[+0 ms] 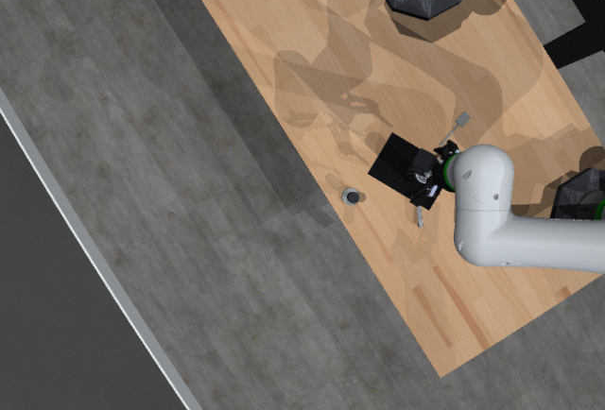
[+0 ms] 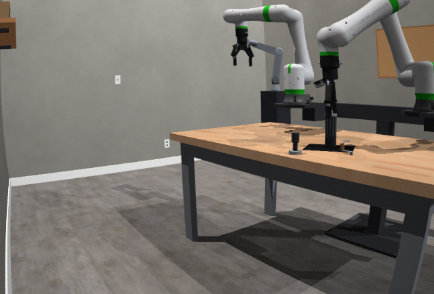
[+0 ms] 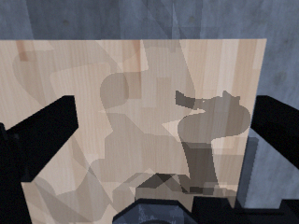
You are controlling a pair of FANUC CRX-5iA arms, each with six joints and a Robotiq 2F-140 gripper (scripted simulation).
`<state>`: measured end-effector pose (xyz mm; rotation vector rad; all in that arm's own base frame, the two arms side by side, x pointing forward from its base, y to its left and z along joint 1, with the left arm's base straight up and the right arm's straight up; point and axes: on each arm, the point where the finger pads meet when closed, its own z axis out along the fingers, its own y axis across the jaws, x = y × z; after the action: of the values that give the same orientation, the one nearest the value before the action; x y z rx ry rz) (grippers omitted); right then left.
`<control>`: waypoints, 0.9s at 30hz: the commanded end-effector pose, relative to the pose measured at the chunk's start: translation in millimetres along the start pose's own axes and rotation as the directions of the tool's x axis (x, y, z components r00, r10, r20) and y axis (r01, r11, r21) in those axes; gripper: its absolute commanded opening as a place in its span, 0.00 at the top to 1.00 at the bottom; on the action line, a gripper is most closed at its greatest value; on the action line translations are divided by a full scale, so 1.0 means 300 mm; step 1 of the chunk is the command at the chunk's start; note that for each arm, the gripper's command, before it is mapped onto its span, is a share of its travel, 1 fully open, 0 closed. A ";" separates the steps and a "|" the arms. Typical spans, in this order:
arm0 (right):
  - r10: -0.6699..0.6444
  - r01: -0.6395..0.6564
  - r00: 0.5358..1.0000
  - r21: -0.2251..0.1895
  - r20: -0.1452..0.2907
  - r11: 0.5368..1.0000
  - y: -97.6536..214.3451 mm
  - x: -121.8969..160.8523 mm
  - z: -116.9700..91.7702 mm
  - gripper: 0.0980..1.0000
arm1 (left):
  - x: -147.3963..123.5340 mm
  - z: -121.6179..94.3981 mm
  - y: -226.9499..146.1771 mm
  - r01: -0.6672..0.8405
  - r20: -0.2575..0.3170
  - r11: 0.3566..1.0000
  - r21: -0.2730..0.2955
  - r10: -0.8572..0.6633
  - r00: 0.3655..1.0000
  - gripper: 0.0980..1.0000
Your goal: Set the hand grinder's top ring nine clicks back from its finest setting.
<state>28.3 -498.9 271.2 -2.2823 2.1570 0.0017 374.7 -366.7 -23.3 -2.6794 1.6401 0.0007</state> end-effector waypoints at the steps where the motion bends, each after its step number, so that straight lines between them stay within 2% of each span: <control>1: 0.000 0.000 1.000 0.000 -0.002 1.000 0.001 0.001 -0.003 0.00 | 0.002 -0.003 -0.001 0.000 -0.002 1.000 0.001 0.000 1.000 0.00; 13: 0.000 0.000 1.000 0.000 -0.002 1.000 0.001 0.001 -0.003 0.00 | 0.002 -0.003 -0.001 0.000 -0.002 1.000 0.001 0.000 1.000 0.00; 14: 0.000 0.000 1.000 0.000 -0.002 1.000 0.001 0.001 -0.003 0.00 | 0.002 -0.003 -0.001 0.000 -0.002 1.000 0.001 0.000 1.000 0.63; 27: 0.000 0.000 1.000 0.000 -0.002 1.000 0.001 0.001 -0.003 0.00 | 0.002 -0.003 -0.001 0.000 -0.002 1.000 0.001 0.000 1.000 0.63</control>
<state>28.3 -498.9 271.2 -2.2823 2.1570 0.0017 374.8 -366.7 -23.2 -2.6793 1.6401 0.0004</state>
